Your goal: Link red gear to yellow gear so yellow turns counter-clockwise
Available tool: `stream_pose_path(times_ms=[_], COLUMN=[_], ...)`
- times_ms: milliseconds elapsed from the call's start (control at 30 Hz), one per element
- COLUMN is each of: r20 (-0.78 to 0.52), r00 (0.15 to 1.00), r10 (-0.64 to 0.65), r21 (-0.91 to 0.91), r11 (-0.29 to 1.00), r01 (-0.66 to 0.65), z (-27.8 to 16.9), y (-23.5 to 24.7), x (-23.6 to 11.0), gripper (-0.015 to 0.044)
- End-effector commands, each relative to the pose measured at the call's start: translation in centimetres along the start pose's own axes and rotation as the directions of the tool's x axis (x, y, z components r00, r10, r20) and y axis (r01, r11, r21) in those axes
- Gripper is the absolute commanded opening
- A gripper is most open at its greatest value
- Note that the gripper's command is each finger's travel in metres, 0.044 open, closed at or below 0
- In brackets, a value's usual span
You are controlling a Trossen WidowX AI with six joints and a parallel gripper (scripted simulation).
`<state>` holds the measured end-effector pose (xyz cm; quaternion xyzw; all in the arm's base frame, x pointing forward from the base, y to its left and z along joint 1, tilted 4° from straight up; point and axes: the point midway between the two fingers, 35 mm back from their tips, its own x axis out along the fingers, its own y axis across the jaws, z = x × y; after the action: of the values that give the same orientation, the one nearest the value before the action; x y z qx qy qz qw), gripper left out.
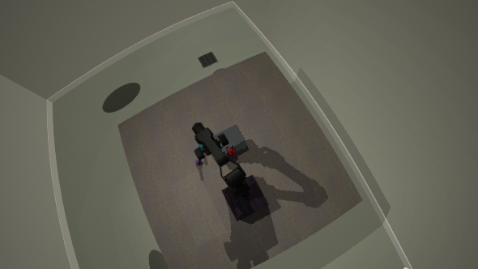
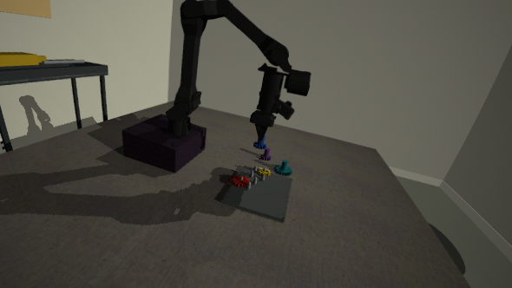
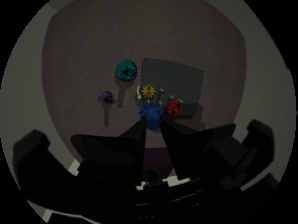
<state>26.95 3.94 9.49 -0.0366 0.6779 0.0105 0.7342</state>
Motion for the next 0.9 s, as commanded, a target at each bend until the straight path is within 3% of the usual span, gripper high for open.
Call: stream_pose_path(times_ms=[0,867], r20=[-0.002,0.002], r00=[1.0,1.0], r10=[0.003,-0.003], r21=[-0.005,-0.015], r11=[1.0,1.0], r01=[-0.003,0.003], z=[0.3,1.3], y=[-0.7,-5.8], x=[0.5,3.2], gripper=[0.0,0.0])
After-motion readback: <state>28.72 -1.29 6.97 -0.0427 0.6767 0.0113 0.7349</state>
